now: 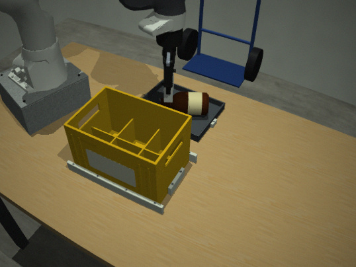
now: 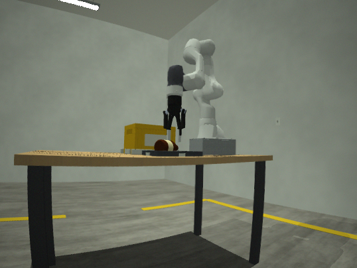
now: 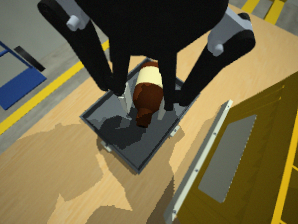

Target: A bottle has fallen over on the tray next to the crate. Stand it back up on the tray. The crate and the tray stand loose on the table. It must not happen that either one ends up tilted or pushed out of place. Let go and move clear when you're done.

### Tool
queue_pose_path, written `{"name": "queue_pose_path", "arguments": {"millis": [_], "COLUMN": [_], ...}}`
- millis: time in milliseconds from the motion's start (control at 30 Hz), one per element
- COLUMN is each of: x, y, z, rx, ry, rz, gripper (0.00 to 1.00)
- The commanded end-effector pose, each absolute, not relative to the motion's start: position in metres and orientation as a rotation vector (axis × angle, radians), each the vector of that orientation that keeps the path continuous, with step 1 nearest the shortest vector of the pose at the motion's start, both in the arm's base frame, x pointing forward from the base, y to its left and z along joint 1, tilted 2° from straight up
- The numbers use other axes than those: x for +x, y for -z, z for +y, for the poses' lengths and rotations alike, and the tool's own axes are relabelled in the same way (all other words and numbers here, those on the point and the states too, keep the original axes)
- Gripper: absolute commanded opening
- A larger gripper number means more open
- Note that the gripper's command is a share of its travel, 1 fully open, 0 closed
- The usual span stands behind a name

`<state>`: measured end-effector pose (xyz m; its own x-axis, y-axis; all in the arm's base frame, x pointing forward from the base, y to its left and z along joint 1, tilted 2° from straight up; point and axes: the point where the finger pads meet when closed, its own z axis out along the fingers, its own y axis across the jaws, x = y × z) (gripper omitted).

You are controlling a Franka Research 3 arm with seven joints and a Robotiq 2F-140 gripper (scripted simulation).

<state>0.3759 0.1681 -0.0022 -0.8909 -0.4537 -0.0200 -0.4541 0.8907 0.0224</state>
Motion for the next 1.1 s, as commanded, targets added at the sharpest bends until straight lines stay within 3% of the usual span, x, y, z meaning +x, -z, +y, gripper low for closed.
{"name": "queue_pose_path", "arguments": {"millis": [0, 1067], "x": [0.376, 0.377], "y": [0.003, 0.021], "z": [0.168, 0.169], "rx": [-0.731, -0.731], "ry": [-0.04, -0.04], "rz": [3.04, 3.04], "gripper": [0.38, 0.38]}}
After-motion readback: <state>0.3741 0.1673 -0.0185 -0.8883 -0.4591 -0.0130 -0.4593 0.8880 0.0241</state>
